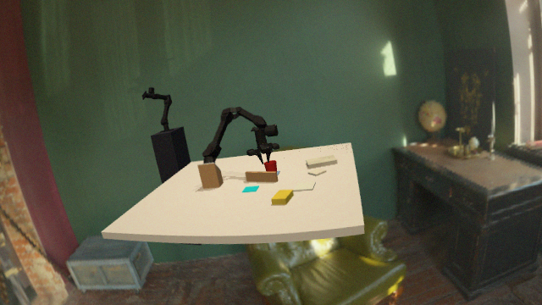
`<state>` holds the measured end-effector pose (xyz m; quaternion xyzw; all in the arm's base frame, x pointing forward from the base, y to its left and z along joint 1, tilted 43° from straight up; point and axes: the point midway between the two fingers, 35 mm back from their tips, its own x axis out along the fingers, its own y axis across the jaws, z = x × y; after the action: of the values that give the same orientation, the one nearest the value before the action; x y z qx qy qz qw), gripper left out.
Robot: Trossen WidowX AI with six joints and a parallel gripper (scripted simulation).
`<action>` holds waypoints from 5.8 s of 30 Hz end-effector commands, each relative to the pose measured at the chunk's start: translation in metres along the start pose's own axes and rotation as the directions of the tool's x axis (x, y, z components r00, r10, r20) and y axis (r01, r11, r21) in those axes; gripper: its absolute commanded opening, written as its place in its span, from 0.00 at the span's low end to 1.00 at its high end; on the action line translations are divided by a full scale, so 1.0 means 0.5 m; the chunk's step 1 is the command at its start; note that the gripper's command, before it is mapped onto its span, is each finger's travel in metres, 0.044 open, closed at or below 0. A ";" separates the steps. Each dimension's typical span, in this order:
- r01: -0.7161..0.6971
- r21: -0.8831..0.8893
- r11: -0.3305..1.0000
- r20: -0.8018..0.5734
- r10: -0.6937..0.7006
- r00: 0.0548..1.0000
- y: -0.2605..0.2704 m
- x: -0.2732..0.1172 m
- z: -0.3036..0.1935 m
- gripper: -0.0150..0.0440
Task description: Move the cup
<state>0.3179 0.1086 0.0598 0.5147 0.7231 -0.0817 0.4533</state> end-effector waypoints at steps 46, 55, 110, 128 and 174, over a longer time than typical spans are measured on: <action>0.004 0.003 1.000 -0.008 -0.004 1.000 -0.005 0.078 -0.006 0.25; 0.006 0.005 1.000 -0.006 -0.006 1.000 -0.002 0.030 0.000 0.25; 0.008 0.012 1.000 -0.009 -0.008 1.000 -0.071 -0.091 0.074 0.25; 0.010 0.012 1.000 -0.007 -0.010 1.000 -0.144 -0.101 0.144 0.25; 0.014 0.013 1.000 -0.001 -0.014 1.000 -0.350 -0.100 0.306 0.25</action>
<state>0.2694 -0.0889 -0.0431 0.5148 0.7235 -0.0898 0.4511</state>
